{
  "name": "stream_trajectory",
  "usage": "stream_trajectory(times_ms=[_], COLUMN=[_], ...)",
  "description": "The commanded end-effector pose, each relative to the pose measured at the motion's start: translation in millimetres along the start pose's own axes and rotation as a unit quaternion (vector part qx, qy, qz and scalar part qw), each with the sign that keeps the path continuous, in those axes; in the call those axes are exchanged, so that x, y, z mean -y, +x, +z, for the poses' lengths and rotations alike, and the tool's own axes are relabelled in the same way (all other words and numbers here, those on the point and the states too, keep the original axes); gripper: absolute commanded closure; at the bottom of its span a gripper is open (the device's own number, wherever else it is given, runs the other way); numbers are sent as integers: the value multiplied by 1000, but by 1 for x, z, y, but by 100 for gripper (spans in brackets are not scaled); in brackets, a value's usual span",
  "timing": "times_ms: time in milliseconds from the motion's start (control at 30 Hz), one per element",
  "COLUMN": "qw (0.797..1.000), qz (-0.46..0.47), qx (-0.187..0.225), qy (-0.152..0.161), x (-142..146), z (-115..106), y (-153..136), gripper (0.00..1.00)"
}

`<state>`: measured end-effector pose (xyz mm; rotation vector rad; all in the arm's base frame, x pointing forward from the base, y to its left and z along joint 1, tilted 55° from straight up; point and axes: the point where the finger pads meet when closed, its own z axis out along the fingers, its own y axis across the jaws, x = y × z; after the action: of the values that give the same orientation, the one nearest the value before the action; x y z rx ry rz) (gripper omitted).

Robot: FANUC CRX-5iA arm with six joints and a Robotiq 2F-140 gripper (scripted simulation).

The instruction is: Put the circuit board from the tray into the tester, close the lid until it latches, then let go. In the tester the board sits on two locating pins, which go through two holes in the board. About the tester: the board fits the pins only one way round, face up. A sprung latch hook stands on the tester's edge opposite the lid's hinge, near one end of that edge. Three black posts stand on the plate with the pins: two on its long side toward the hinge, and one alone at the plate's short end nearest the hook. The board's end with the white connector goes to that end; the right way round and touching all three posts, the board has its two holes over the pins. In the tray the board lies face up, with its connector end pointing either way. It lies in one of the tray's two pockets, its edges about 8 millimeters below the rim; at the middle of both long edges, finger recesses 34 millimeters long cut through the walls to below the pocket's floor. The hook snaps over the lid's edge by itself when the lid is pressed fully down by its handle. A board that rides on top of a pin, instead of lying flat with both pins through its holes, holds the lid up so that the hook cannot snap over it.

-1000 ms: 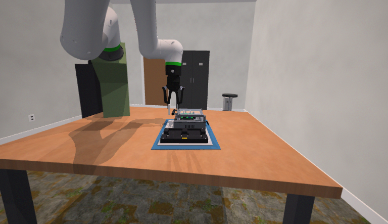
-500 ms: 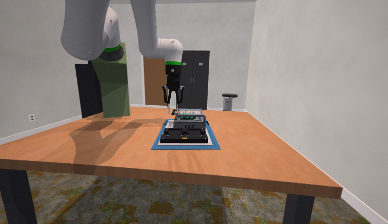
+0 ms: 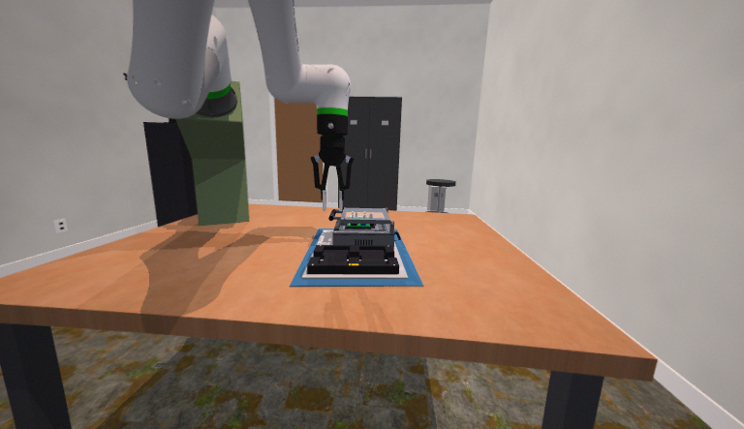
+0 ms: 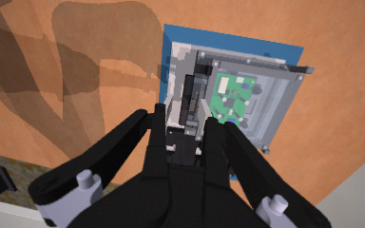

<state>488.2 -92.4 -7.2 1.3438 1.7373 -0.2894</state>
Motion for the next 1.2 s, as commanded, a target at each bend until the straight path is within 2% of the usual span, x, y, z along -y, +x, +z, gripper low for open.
stream_trajectory(times_ms=[0,433,867,1167], qw=[1000,1000,1000,1000], qz=[0,0,0,0], qx=[0,0,0,0], qy=[0,0,0,0], x=[-1,-1,-1,-1], z=[-7,-45,-66,-70], y=[0,0,0,0], gripper=[70,70,70,70])
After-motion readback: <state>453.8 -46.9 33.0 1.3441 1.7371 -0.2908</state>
